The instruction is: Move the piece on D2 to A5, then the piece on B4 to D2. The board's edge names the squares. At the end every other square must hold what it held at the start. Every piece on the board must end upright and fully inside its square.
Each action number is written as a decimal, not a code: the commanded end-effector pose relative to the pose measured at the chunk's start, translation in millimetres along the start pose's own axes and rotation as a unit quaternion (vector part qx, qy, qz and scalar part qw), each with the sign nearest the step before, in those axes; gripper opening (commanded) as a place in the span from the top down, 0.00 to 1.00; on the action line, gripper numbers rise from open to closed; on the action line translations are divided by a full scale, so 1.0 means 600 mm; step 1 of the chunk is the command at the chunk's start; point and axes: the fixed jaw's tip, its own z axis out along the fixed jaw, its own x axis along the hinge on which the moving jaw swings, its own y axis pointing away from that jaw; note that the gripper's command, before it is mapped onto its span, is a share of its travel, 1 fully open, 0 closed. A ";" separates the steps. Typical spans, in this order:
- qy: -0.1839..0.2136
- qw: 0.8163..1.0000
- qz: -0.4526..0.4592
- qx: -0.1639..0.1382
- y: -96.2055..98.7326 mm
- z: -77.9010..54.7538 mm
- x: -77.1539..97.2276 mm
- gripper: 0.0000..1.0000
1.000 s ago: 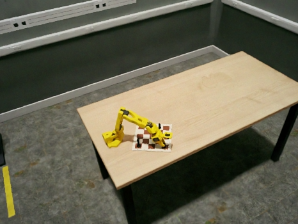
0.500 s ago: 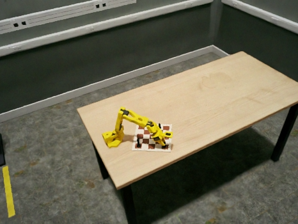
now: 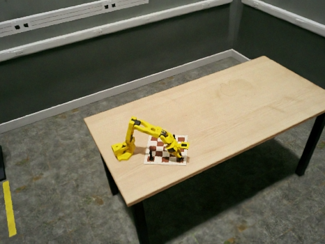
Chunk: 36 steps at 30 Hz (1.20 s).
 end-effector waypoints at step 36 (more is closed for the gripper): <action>-0.003 1.000 0.004 0.002 -0.005 0.026 0.024 1.00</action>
